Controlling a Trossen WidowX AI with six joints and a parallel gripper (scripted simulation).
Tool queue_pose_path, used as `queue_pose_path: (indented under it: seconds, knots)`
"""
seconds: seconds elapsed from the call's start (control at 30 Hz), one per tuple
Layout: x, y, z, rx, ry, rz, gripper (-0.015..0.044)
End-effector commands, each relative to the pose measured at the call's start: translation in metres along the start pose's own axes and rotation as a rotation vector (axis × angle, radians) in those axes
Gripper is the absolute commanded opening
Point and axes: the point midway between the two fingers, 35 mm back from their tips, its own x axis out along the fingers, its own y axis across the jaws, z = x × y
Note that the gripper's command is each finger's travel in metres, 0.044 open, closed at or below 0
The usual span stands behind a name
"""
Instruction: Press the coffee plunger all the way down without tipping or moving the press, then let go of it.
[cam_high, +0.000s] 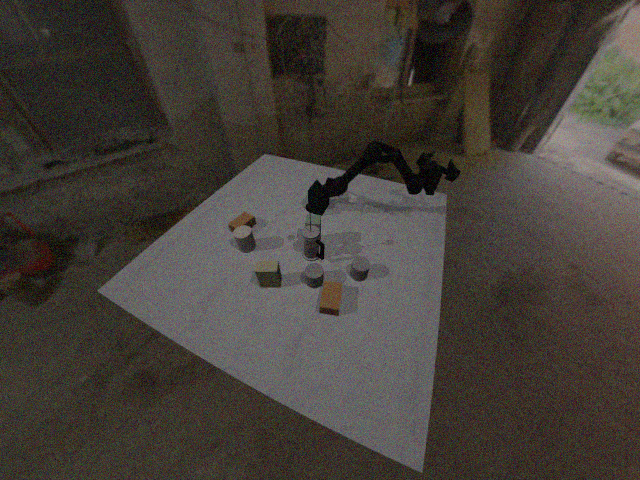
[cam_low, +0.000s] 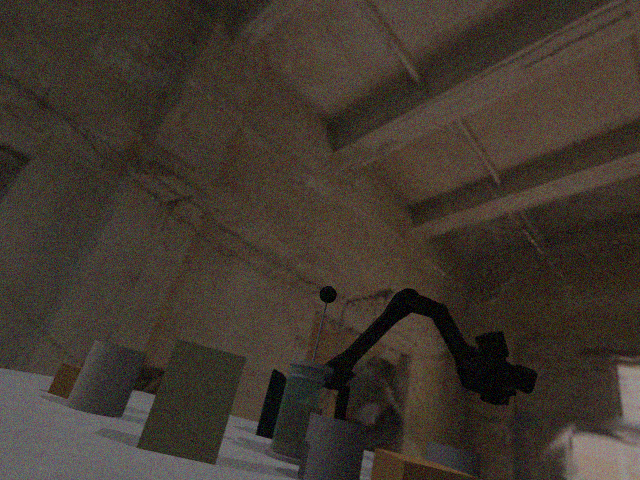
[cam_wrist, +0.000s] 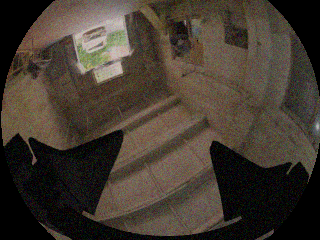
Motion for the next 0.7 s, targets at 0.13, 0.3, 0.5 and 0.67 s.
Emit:
queue_pose_path:
  seconds: [0.13,0.3,0.5,0.67]
  knots:
    - [-0.026,0.023,0.015,0.119,-0.079,0.098,0.0440]
    - [-0.089,0.062,0.028,0.323,-0.185,0.339,0.0440]
    - [-0.178,0.095,0.037,0.556,-0.237,0.666,0.0440]
    - [-0.266,0.100,0.041,0.789,-0.212,0.966,0.0440]
